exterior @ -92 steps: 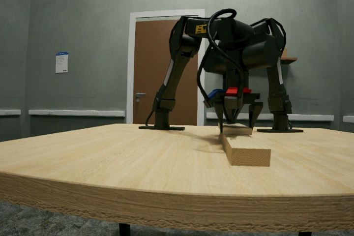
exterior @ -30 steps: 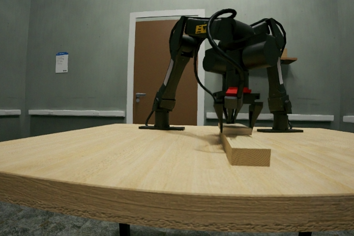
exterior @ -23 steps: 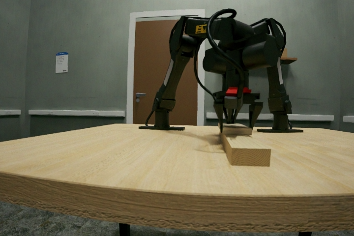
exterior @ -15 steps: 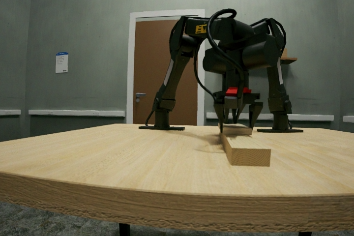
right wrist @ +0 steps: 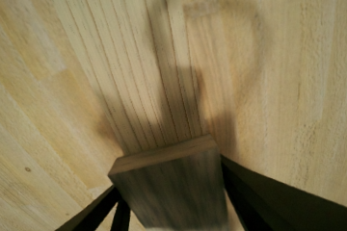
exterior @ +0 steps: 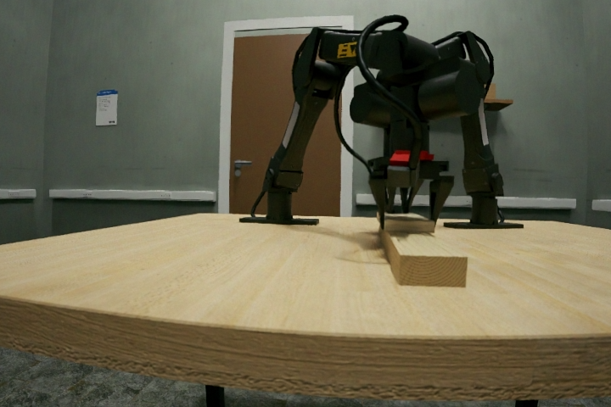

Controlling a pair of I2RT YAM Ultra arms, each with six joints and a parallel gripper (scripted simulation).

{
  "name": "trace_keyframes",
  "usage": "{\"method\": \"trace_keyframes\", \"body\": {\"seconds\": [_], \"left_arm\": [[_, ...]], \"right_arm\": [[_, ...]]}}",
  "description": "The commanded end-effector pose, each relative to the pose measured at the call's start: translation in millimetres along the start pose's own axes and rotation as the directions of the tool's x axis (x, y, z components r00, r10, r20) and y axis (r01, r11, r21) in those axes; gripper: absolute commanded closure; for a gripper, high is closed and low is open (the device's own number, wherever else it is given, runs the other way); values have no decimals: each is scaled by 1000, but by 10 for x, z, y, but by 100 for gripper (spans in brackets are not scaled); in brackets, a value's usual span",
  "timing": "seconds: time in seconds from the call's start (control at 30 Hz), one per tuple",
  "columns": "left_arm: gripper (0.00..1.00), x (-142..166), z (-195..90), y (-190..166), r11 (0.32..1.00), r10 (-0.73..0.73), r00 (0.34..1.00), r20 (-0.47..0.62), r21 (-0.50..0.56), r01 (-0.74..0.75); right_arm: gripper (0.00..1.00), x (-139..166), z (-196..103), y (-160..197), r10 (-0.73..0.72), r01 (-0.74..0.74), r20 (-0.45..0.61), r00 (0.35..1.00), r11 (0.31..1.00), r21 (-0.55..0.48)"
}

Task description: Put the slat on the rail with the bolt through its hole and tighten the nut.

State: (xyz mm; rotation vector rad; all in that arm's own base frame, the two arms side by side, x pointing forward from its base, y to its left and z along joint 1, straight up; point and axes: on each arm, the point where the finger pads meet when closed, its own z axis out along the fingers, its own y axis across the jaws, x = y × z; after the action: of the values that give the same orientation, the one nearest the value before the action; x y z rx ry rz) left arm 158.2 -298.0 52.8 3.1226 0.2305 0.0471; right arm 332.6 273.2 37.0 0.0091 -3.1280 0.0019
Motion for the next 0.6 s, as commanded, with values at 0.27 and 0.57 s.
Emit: {"method": "trace_keyframes", "body": {"seconds": [0.27, 0.57], "left_arm": [[66, -17, -70, 24, 854, -520, 854, 11, -2, 520], [66, -26, -84, 23, 569, -822, 569, 6, 6, 822]], "right_arm": [[28, -19, -50, 12, 0, 0, 13, 1000, 1000, -8], [28, -19, -50, 12, 0, 0, 13, 1000, 1000, -8]]}}
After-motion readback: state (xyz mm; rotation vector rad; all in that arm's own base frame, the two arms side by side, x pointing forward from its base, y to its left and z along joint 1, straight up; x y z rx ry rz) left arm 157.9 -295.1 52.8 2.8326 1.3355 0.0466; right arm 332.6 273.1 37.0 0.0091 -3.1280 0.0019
